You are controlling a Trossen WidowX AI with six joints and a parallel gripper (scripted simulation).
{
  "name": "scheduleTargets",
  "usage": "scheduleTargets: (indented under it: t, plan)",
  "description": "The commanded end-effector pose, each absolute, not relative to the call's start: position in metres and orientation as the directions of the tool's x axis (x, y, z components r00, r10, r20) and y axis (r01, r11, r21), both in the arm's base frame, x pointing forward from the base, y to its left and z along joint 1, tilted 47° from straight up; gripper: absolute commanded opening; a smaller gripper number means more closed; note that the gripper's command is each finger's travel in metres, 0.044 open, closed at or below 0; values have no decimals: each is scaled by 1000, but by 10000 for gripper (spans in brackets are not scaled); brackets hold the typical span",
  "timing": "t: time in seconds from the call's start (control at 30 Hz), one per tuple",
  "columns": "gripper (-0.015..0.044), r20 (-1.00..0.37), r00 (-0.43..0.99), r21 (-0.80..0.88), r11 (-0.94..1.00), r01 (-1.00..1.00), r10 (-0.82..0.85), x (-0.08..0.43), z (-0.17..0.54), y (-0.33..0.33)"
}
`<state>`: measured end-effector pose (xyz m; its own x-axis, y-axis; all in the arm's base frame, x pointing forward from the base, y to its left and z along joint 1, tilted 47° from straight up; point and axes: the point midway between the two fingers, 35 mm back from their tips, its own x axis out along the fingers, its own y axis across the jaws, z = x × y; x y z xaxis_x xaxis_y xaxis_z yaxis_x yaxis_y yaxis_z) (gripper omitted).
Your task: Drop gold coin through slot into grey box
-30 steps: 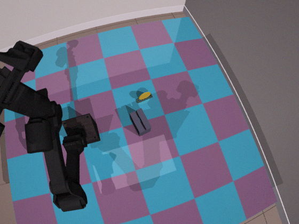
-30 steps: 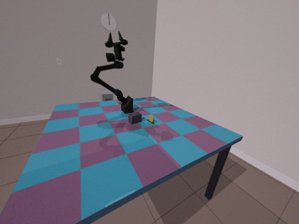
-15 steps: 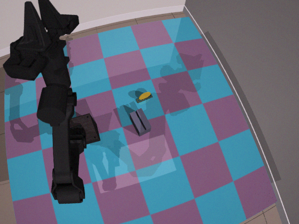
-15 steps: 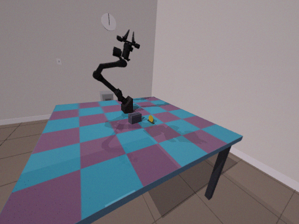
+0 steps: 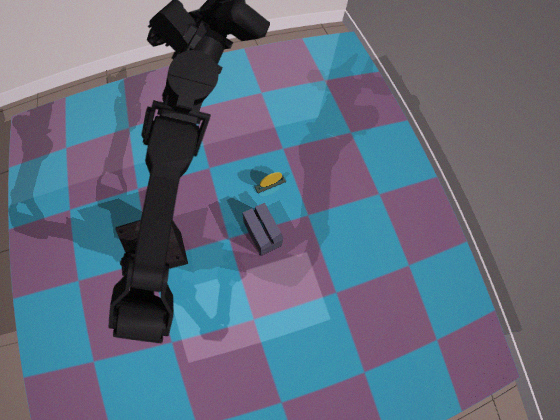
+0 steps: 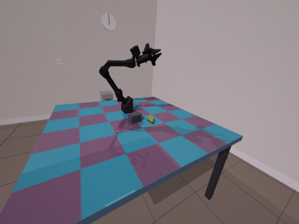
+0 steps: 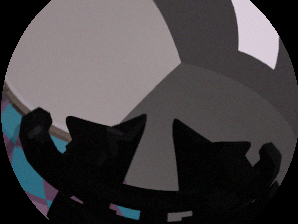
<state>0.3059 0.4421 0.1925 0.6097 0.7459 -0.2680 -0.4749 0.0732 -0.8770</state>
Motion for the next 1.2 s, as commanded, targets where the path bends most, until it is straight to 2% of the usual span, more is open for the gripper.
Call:
scheduleTargets:
  t: [0.0,0.23,0.47,0.67,0.83,1.17]
  plan:
    - [161,-438,651,-760,132,-637,620,335,147,422]
    - [161,-729,626,-515,380,-768,279,373,61,355]
    - [161,-880,454,-419,679,-602,-140,385,-3,260]
    - [161,-850,210,-526,791,-313,-483,374,-30,171]
    - [161,-716,-5,-695,713,-94,-698,359,-30,106]
    - [161,-692,-31,-718,692,-71,-721,359,-52,82]
